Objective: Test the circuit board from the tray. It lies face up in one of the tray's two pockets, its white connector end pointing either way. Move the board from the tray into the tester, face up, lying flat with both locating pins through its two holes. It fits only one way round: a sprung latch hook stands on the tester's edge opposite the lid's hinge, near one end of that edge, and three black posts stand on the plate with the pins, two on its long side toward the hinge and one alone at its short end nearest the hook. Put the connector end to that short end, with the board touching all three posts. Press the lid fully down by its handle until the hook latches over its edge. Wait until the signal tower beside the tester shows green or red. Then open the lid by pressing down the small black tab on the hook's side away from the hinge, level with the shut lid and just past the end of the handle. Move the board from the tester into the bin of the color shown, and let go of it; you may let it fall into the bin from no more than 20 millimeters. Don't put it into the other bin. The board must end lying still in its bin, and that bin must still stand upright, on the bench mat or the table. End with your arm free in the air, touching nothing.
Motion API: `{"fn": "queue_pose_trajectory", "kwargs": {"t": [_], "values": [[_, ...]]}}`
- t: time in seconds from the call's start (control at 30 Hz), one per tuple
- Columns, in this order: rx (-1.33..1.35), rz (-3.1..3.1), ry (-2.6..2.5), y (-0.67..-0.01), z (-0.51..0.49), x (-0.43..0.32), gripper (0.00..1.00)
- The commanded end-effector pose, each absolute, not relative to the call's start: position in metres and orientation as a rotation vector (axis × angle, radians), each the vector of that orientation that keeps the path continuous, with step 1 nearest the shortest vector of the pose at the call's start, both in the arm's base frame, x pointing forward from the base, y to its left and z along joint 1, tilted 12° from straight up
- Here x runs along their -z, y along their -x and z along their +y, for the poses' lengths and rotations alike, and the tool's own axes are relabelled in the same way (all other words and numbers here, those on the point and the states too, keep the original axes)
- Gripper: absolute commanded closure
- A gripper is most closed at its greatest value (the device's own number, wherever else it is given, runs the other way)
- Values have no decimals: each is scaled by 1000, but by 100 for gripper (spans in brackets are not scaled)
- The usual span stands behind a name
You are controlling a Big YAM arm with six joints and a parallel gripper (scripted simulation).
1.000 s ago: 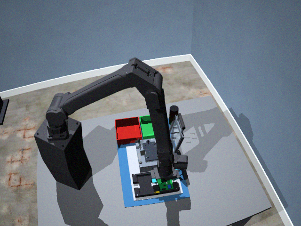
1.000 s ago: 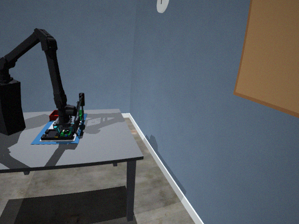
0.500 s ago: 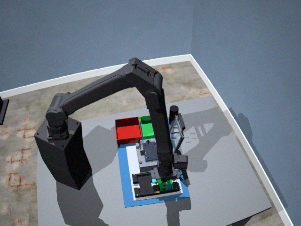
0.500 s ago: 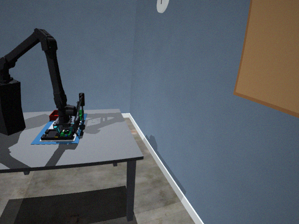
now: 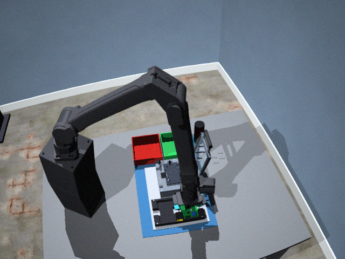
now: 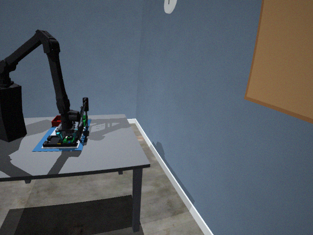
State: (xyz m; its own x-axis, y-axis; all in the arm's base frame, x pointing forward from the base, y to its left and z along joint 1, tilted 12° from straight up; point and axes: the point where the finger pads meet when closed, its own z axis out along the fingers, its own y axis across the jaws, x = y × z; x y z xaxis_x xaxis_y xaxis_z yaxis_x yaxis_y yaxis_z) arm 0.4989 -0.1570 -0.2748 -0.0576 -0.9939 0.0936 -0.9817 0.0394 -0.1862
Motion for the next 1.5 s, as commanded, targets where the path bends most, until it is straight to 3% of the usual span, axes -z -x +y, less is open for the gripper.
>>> {"fn": "queue_pose_trajectory", "kwargs": {"t": [0.0,0.33,0.37,1.47], "values": [[293,2227,2114,-492,-160,283,8],[293,2227,2114,-492,-160,283,8],[293,2227,2114,-492,-160,283,15],[293,2227,2113,-492,-160,283,22]]}}
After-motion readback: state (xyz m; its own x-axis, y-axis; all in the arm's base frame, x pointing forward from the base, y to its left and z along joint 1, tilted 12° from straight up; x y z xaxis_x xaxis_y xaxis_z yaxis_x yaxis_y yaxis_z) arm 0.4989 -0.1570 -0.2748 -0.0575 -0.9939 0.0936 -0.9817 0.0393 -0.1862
